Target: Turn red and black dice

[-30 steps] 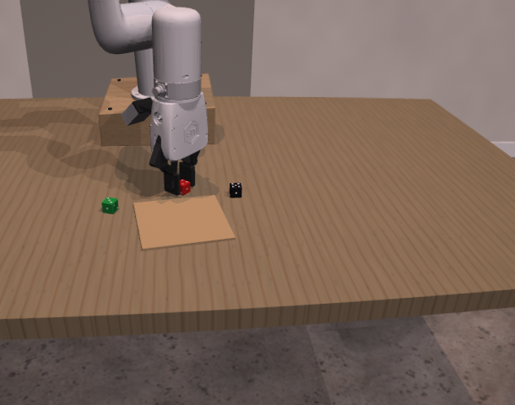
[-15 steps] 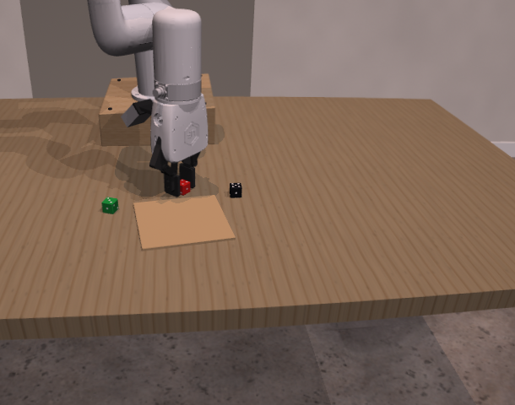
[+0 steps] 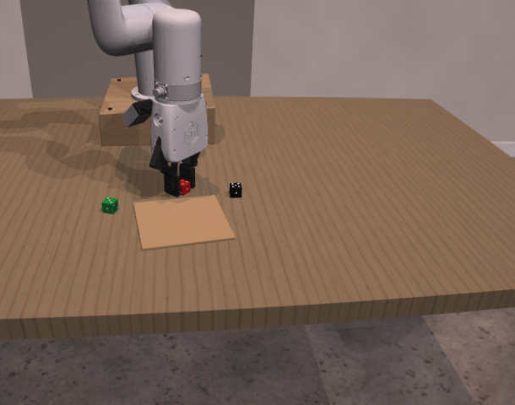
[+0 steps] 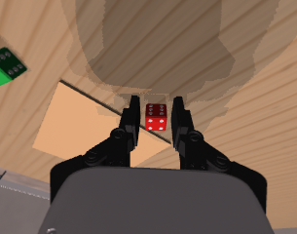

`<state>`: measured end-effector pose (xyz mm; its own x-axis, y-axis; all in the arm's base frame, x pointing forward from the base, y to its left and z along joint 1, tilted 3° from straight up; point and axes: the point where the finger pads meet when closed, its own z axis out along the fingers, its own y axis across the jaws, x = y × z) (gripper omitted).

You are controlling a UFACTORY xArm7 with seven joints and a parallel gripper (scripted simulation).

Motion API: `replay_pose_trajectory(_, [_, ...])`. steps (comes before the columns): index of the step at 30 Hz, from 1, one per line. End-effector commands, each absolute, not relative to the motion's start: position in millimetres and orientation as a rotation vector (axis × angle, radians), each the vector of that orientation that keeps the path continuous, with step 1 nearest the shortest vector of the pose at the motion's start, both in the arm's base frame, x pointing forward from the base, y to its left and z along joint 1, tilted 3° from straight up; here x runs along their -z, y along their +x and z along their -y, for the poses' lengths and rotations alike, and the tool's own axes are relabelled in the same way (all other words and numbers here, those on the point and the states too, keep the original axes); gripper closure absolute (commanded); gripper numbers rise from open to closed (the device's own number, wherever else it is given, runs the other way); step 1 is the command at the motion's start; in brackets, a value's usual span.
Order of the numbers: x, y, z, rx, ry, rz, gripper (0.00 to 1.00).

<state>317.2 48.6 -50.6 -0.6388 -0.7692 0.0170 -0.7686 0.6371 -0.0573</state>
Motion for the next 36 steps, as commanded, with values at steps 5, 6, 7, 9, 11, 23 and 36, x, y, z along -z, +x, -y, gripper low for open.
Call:
replay_pose_trajectory(5, [50.0,318.3,-48.8,0.094,-1.33,-2.832,0.64])
replay_pose_trajectory(6, [50.0,318.3,-48.8,0.094,-1.33,-2.832,0.64])
replay_pose_trajectory(7, [50.0,318.3,-48.8,0.094,-1.33,-2.832,0.64])
replay_pose_trajectory(9, [50.0,318.3,-48.8,0.094,-1.33,-2.832,0.64])
replay_pose_trajectory(11, [50.0,318.3,-48.8,0.094,-1.33,-2.832,0.85])
replay_pose_trajectory(23, [50.0,318.3,-48.8,0.094,-1.33,-2.832,0.85])
replay_pose_trajectory(36, [50.0,318.3,-48.8,0.094,-1.33,-2.832,0.85])
